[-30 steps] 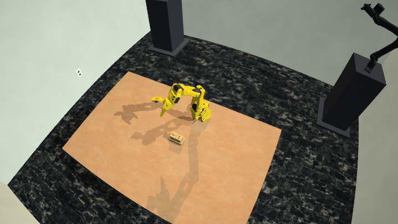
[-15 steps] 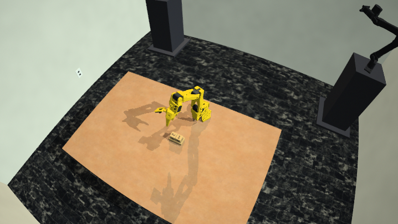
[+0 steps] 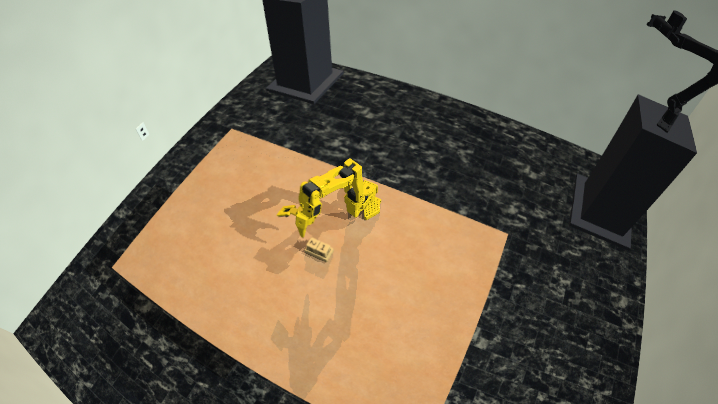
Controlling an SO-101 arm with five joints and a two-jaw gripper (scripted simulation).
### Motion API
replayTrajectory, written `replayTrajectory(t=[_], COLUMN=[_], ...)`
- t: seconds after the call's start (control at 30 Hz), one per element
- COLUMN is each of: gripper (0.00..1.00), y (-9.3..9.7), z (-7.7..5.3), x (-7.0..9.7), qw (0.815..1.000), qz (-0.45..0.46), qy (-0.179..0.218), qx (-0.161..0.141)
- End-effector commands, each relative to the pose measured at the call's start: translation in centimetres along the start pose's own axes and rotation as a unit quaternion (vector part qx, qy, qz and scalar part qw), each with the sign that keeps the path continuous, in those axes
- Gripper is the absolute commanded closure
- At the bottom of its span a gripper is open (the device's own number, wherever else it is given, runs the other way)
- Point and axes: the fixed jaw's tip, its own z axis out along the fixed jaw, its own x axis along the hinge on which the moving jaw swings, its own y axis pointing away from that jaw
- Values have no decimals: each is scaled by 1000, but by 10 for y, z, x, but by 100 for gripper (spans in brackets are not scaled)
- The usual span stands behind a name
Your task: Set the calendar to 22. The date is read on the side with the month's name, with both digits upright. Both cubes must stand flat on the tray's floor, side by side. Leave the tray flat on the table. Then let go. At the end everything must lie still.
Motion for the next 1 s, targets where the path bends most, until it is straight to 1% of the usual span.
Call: replayTrajectory(t=[0.0, 0.1, 0.2, 0.3, 0.37, 0.57, 0.6, 0.97], gripper=[65, 65, 65, 65, 65, 65, 65, 65], y=[0, -6, -12, -17, -19, -19, -16, -16], z=[7, 25, 40, 49, 53, 55, 51, 51], x=[2, 4, 7, 8, 9, 10, 10, 10], qw=[1000, 998, 995, 992, 990, 990, 991, 991], qz=[1, 1, 1, 1, 1, 0, -3, -3], qy=[8, 24, 38, 48, 51, 53, 50, 50], qx=[16, 59, 95, 119, 128, 133, 123, 123])
